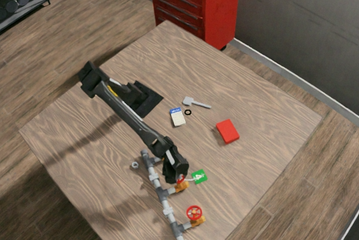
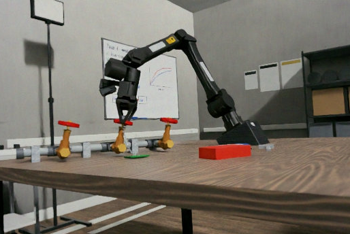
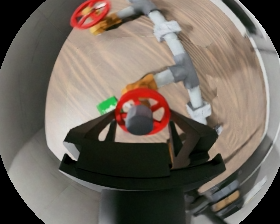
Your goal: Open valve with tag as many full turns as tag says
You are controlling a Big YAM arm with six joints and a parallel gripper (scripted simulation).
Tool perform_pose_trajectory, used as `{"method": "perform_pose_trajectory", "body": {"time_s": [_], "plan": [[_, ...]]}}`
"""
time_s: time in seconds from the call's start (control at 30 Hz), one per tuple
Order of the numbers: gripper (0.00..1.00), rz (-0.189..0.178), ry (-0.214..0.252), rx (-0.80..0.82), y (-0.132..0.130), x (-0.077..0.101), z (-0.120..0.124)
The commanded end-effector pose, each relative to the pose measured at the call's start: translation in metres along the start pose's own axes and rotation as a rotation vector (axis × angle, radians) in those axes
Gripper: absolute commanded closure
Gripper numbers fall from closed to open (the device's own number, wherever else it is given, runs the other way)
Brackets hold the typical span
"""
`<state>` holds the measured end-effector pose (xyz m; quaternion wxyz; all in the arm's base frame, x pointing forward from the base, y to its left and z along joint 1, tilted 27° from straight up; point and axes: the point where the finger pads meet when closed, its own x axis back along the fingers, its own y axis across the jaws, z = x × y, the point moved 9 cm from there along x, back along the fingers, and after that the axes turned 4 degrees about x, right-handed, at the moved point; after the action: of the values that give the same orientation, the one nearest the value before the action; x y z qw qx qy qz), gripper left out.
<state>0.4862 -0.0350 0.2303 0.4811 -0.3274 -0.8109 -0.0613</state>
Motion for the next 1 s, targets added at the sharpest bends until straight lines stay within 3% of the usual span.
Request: {"method": "perform_pose_trajectory", "body": {"time_s": [0.0, 0.3, 0.37, 0.4, 0.87, 0.93, 0.97], "plan": [[1.0, -0.005, -0.025, 0.342, 0.0006, 0.0059, -0.0139], [1.0, -0.001, -0.028, 0.784, 0.0014, 0.006, -0.0148], [1.0, -0.001, -0.028, 0.784, 0.0014, 0.006, -0.0148], [1.0, 0.001, -0.03, 0.909, 0.0015, 0.006, -0.0149], [1.0, 0.013, -0.026, 1.591, 0.0027, 0.0052, -0.0123], [1.0, 0.013, -0.026, 1.591, 0.0027, 0.0052, -0.0123], [1.0, 0.013, -0.024, 1.713, 0.0021, 0.0039, -0.0098]]}}
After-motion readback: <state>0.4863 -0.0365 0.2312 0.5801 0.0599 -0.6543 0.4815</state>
